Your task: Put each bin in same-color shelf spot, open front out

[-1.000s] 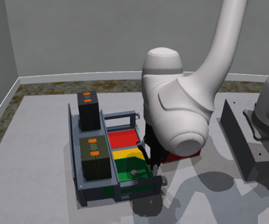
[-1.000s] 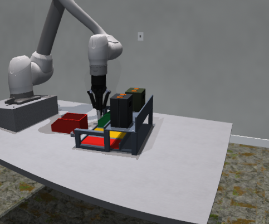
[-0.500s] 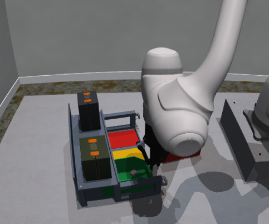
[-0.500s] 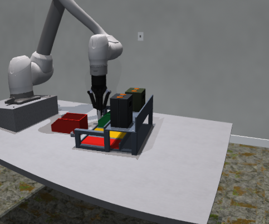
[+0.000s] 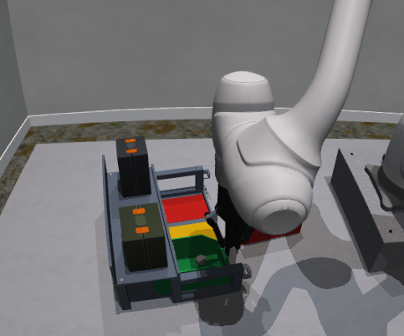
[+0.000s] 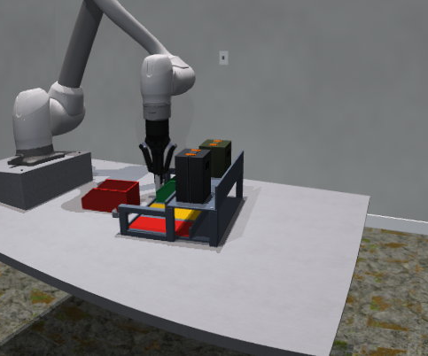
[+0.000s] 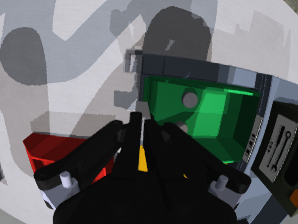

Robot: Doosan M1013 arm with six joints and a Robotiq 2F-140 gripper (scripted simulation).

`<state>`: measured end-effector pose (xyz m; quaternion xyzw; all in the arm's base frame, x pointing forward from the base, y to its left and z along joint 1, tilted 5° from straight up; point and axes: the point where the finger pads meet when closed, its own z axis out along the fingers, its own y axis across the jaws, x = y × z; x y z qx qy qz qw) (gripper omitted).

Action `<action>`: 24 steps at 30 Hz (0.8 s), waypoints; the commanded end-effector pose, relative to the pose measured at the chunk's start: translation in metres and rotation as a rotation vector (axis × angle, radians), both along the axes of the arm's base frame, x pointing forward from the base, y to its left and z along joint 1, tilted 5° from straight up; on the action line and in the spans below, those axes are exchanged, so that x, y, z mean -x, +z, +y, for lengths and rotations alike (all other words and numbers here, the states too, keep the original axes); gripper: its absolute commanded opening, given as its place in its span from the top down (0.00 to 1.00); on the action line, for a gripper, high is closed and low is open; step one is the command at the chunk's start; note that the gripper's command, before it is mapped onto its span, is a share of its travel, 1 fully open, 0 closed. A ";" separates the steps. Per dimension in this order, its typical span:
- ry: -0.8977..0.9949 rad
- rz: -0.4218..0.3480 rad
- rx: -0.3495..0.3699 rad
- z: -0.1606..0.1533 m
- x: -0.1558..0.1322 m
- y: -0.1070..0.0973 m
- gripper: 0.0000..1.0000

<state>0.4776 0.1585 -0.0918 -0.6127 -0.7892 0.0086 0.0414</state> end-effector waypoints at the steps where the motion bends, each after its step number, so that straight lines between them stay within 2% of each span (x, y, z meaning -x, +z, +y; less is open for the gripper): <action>1: 0.000 0.000 0.000 0.000 0.000 0.000 0.90; 15: 0.000 0.000 0.000 -0.001 0.004 0.005 0.90; 24: 0.000 0.000 0.000 -0.004 0.013 0.016 0.90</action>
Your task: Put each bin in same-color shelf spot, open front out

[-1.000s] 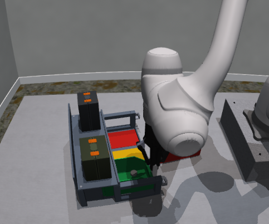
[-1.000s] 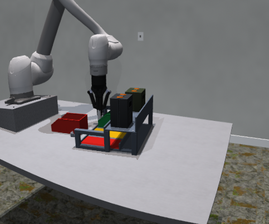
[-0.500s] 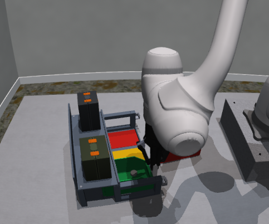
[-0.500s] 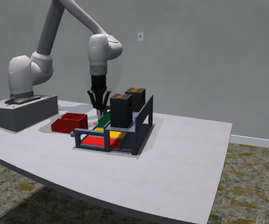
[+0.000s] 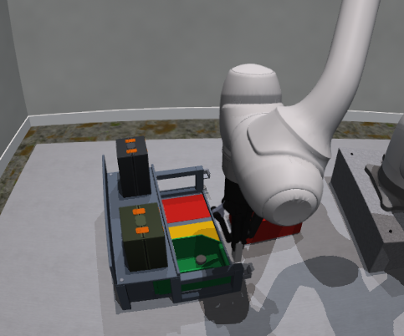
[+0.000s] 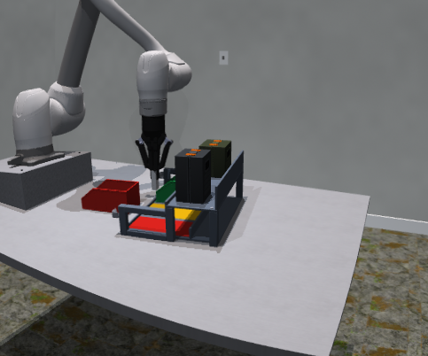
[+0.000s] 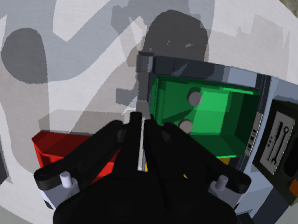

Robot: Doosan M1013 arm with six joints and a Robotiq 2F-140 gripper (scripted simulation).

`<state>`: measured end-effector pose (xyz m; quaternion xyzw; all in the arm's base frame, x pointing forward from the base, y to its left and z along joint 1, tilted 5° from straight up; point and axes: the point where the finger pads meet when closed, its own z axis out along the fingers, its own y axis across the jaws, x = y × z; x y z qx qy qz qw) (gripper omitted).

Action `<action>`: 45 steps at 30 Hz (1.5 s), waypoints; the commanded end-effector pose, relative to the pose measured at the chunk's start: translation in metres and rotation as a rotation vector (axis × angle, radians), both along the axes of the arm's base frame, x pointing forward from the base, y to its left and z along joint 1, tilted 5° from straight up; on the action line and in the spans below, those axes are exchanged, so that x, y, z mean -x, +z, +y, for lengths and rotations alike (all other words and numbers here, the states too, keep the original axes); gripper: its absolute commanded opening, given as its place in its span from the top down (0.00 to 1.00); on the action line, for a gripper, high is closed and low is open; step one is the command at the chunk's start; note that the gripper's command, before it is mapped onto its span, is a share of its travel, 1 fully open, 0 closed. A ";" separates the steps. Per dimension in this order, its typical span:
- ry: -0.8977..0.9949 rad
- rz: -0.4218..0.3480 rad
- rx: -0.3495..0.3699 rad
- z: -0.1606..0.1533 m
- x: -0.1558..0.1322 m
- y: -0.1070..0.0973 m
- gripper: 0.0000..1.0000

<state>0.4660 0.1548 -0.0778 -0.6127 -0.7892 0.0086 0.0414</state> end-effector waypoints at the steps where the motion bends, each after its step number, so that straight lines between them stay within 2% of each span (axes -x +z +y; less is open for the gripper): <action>1: 0.000 0.000 0.000 -0.001 0.002 0.003 0.90; 17: 0.000 0.000 0.000 -0.002 0.006 0.008 0.90; 25: 0.000 0.000 0.000 -0.002 0.005 0.018 0.90; 37: 0.000 0.000 0.000 -0.004 0.002 0.058 0.90; 45: 0.000 0.000 0.000 -0.004 0.002 0.067 0.90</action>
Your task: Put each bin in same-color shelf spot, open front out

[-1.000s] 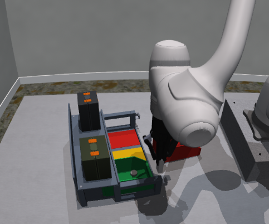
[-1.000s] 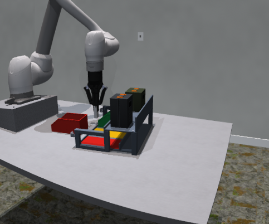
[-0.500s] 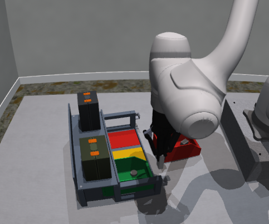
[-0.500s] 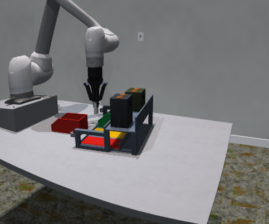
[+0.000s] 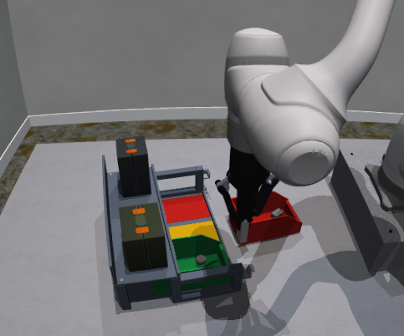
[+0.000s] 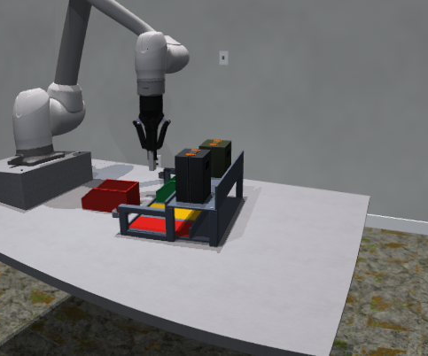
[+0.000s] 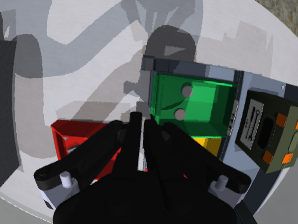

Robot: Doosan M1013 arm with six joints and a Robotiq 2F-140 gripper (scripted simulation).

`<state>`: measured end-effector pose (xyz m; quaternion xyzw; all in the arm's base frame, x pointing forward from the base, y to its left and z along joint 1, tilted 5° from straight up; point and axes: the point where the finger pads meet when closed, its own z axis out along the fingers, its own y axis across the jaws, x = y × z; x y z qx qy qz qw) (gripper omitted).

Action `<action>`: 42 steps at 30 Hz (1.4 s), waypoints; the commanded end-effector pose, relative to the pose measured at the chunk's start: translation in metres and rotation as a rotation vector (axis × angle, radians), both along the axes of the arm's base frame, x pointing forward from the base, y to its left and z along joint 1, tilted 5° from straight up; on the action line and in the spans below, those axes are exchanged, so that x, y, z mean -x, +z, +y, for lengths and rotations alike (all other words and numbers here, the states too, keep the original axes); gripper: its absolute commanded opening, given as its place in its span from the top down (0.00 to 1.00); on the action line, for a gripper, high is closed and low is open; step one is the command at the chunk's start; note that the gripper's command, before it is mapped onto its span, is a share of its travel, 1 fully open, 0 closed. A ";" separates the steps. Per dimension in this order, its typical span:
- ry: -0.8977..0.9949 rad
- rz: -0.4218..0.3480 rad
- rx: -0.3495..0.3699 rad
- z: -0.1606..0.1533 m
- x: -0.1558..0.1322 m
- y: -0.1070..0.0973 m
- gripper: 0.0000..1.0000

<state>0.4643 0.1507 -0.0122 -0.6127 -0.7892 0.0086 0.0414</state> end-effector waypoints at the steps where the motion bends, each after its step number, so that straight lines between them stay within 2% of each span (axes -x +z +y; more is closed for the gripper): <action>1: 0.000 0.000 0.000 0.000 0.000 0.001 0.90; 18: -0.022 0.001 0.001 -0.002 0.001 0.003 0.90; 29: -0.524 0.020 0.039 -0.034 0.024 0.024 0.90; 31: -0.524 0.020 0.039 -0.034 0.024 0.024 0.90; 32: -0.635 0.024 0.047 -0.041 0.030 0.028 0.90; 42: -1.058 0.040 0.080 -0.065 0.052 0.044 0.90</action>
